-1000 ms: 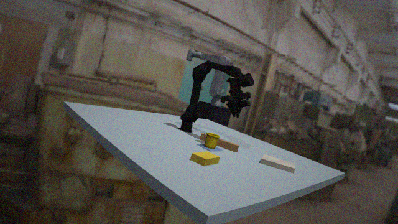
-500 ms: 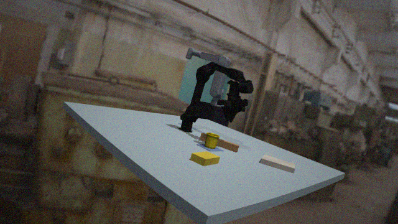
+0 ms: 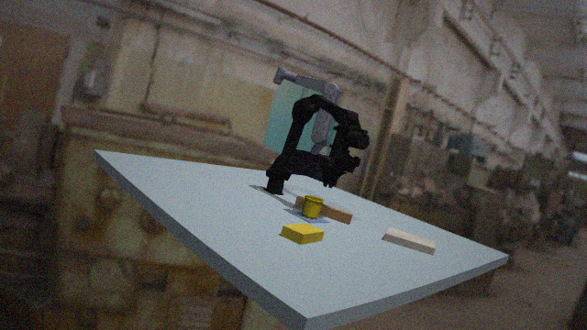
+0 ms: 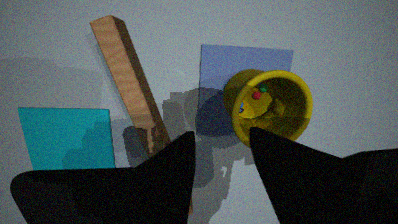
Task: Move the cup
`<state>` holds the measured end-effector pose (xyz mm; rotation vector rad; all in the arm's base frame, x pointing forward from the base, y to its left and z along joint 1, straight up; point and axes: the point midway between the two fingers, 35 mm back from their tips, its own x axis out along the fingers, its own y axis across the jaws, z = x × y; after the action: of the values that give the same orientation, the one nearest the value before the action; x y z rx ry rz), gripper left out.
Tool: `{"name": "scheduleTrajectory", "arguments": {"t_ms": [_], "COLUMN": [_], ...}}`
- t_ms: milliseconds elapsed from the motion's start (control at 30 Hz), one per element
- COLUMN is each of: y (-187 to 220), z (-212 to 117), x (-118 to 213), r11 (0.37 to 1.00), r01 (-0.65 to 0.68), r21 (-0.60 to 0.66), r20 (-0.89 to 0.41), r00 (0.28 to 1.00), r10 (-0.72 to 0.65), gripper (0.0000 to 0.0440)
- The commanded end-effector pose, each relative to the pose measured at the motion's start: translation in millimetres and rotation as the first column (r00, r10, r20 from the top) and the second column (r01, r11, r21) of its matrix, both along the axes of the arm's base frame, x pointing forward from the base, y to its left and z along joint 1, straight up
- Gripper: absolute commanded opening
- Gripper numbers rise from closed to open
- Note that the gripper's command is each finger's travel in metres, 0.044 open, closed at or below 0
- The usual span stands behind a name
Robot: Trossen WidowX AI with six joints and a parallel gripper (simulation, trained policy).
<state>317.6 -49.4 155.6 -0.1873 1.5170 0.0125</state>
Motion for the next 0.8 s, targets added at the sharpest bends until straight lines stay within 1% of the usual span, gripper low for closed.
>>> {"name": "scheduleTrajectory", "arguments": {"t_ms": [0,467,767], "y": [-6.8,-24.8,-27.6], "z": [-13.4,-58.6,-92.5], "x": [-2.8,-9.1,-13.1], "r11": [1.0,0.996,0.983], "r01": [-0.016,-0.092,-0.182], "r21": [-0.005,0.007,0.037], "r20": [-0.039,-0.122,-0.163], "r00": [0.999,0.988,0.969], "r10": [0.016,0.093,0.185], "gripper": [0.016,0.0186,0.0198]}}
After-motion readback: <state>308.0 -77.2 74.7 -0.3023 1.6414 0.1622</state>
